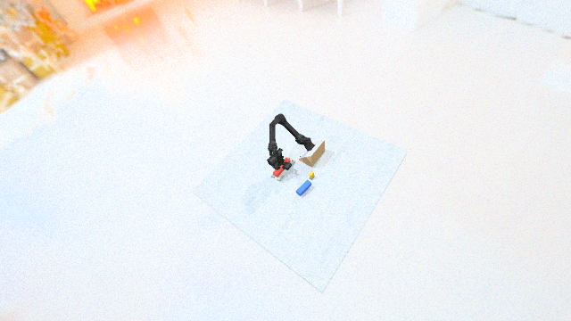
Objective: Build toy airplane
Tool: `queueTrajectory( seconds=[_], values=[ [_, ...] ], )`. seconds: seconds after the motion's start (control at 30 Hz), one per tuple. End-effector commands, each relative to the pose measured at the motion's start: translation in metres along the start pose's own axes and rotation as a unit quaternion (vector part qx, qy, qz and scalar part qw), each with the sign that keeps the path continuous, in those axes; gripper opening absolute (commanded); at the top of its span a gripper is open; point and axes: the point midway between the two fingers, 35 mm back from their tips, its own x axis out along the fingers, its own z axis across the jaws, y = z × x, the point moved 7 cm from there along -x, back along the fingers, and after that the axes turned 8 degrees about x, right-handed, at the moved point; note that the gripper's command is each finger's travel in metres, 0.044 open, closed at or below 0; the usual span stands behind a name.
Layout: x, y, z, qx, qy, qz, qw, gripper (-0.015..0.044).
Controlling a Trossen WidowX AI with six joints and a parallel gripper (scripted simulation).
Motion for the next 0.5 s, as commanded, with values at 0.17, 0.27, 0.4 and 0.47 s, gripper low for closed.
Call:
queueTrajectory(
  seconds=[0.17, 0.27, 0.4, 0.47],
  values=[
    [-0.0002, -0.0001, -0.0001, 0.001, 0.000, 0.000, 1.000, 0.0371],
    [-0.0002, -0.0001, -0.0001, 0.001, 0.000, 0.000, 1.000, 0.0440],
    [-0.0002, -0.0001, -0.0001, 0.001, 0.000, 0.000, 1.000, 0.0440],
    [-0.0025, -0.0006, 0.0001, 0.000, 0.000, 0.000, 1.000, 0.0440]
  ],
)
